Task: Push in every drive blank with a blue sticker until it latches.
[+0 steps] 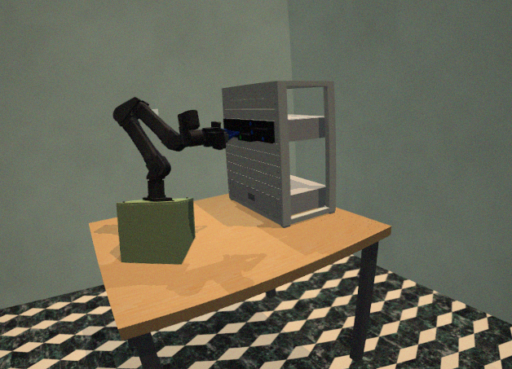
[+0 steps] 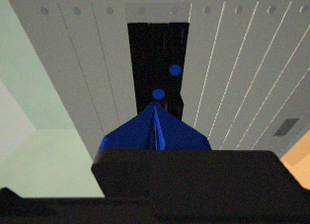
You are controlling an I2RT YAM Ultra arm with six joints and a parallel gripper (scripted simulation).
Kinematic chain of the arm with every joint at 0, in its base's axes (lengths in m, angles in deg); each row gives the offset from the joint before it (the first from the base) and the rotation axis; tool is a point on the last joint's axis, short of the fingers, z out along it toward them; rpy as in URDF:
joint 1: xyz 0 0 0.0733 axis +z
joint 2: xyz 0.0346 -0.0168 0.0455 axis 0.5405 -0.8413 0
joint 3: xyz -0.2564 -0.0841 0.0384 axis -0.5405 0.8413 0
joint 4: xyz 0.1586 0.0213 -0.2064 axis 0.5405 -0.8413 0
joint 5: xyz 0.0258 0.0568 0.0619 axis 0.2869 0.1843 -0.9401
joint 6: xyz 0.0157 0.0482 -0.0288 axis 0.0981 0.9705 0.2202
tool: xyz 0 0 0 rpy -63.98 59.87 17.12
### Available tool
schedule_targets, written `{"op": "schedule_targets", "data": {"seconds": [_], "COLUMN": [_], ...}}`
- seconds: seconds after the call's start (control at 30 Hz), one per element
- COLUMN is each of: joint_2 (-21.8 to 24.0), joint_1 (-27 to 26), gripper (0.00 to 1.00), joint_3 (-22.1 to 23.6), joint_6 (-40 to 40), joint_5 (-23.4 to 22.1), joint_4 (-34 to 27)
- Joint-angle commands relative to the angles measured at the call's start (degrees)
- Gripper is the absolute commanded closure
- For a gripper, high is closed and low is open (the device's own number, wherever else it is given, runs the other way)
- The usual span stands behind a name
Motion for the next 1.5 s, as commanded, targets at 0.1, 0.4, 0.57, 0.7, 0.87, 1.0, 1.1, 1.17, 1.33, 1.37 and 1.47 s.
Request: {"op": "schedule_targets", "data": {"seconds": [0.1,0.4,0.57,0.7,0.87,1.0,1.1,1.17,1.33,1.37,1.47], "joint_2": [-1.6,-12.7,-16.2,-17.1,-17.3,-17.3,-17.3,-17.2,-17.2,-17.2,-17.2], "joint_1": [1.6,9.1,10.6,10.5,10.4,10.4,10.4,10.4,10.4,10.4,10.4], "gripper": [1.00,1.00,1.00,1.00,1.00,1.00,1.00,1.00,1.00,1.00,1.00], "joint_3": [-2.3,-8.9,-11.1,-11.5,-11.6,-11.6,-11.6,-11.6,-11.6,-11.6,-11.6], "joint_6": [-1.2,-2.6,-2.8,-2.8,-2.9,-2.9,-2.9,-2.9,-2.9,-2.9,-2.9], "joint_5": [2.4,9.6,11.2,11.6,11.6,11.6,11.6,11.6,11.6,11.6,11.6], "joint_4": [0.1,3.5,5.0,5.5,5.7,5.7,5.7,5.7,5.7,5.7,5.7]}}
